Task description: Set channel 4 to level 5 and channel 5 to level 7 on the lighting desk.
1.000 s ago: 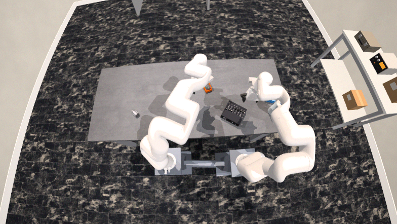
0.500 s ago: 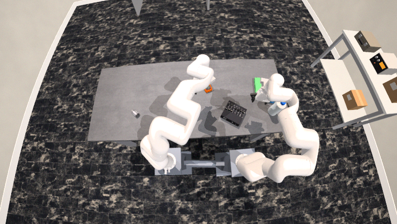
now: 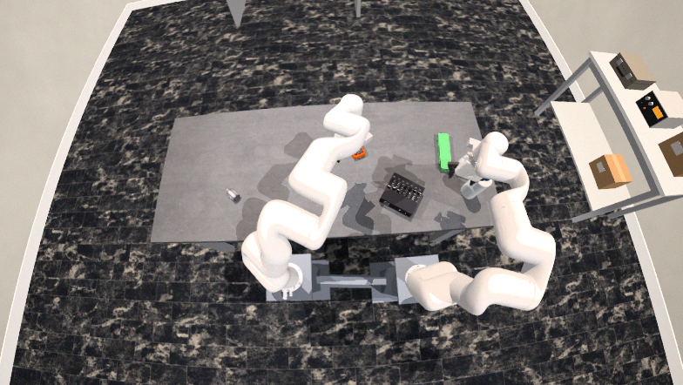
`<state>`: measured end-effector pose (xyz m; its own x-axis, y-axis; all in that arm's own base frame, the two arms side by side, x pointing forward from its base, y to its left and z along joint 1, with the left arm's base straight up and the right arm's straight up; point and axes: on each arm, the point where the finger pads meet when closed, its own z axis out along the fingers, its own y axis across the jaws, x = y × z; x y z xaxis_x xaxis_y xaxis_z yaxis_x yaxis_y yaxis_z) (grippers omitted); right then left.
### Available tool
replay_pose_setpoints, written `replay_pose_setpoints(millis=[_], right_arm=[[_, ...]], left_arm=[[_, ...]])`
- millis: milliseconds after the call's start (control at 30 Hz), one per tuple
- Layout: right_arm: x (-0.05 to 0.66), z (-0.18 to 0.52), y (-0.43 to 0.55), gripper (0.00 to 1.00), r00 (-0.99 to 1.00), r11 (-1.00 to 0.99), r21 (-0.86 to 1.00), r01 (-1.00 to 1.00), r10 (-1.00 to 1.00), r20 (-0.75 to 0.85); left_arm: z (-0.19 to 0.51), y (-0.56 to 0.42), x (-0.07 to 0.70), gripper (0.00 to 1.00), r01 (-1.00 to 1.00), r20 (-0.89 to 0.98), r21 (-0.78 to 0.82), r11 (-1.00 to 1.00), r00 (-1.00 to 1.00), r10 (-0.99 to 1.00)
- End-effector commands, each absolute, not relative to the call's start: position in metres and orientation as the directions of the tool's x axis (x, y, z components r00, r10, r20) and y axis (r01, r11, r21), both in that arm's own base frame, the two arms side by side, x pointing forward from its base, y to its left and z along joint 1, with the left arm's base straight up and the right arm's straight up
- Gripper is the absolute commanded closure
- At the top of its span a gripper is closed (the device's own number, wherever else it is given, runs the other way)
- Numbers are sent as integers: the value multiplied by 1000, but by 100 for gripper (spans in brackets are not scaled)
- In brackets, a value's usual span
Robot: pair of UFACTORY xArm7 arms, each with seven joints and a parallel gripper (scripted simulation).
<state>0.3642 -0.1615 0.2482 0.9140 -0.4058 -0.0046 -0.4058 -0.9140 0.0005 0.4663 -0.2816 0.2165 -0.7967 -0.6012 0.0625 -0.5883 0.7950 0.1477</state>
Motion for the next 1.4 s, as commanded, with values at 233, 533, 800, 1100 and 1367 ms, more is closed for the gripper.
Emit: replay_pose_setpoints(millis=[233, 533, 800, 1100, 1367], right_arm=[[342, 250, -208, 0, 855, -855, 0, -519, -519, 0], [321, 250, -239, 0, 803, -803, 0, -596, -596, 0], [298, 250, -266, 0, 746, -746, 0, -666, -666, 0], [272, 250, -293, 0, 680, -680, 0, -733, -733, 0], [245, 250, -317, 0, 611, -611, 0, -791, -791, 0]], left_arm=[[218, -282, 467, 0, -589, 61, 144, 795, -797, -601], [218, -282, 467, 0, -589, 61, 144, 795, -797, -601], [218, -282, 467, 0, -589, 61, 144, 795, -797, -601], [212, -324, 455, 0, -501, 46, 132, 856, -859, -510], [208, -354, 444, 0, -432, 37, 121, 894, -898, -439]])
